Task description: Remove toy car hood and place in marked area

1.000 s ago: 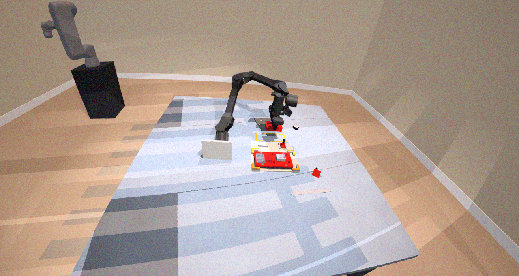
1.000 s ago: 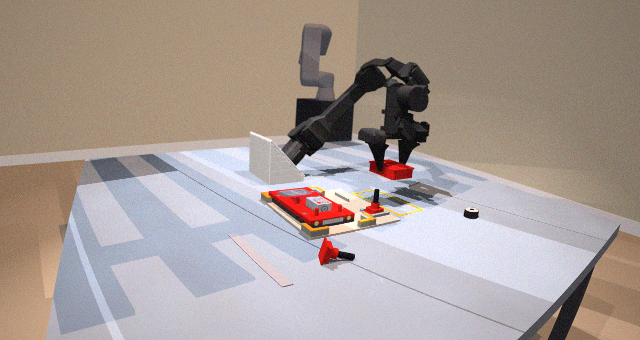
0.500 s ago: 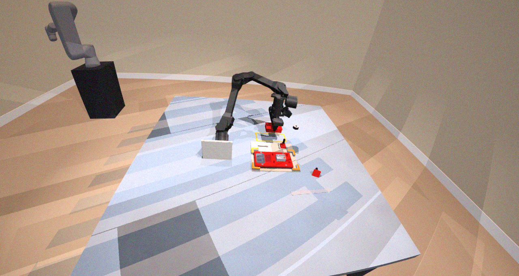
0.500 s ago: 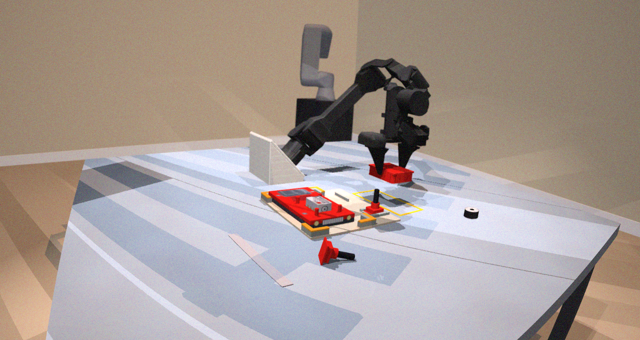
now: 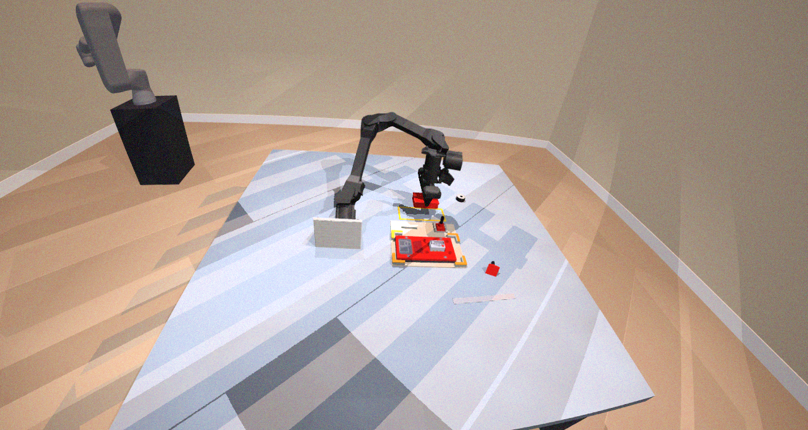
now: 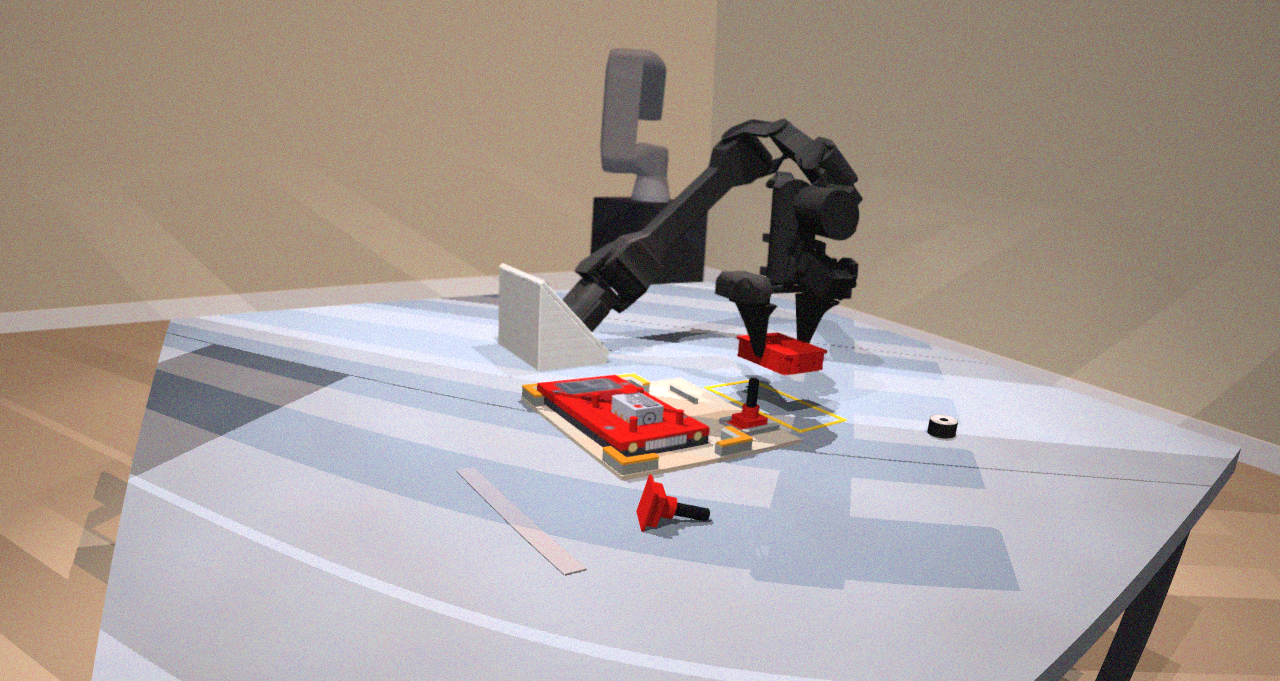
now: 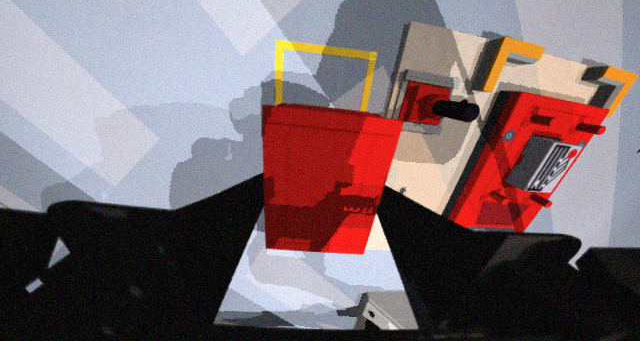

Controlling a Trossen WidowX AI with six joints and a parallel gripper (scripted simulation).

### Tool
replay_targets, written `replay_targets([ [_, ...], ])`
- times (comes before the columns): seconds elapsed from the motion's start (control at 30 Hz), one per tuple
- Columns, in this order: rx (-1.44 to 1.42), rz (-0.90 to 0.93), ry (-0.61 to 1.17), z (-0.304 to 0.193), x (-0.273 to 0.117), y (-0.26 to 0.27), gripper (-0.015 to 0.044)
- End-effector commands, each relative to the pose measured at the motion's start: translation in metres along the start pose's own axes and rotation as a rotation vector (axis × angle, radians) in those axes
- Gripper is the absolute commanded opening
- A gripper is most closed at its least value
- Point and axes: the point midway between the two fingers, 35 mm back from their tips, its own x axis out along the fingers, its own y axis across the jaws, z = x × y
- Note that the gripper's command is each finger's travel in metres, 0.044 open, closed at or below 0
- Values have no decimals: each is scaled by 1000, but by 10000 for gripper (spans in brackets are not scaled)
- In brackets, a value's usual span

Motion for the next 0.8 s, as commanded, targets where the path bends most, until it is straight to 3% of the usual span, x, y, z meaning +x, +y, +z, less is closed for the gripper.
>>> replay_targets([
  [0.0,4,6,1,-1,3,1,0],
  [0.77,4,7,1,-1,17,1,0],
])
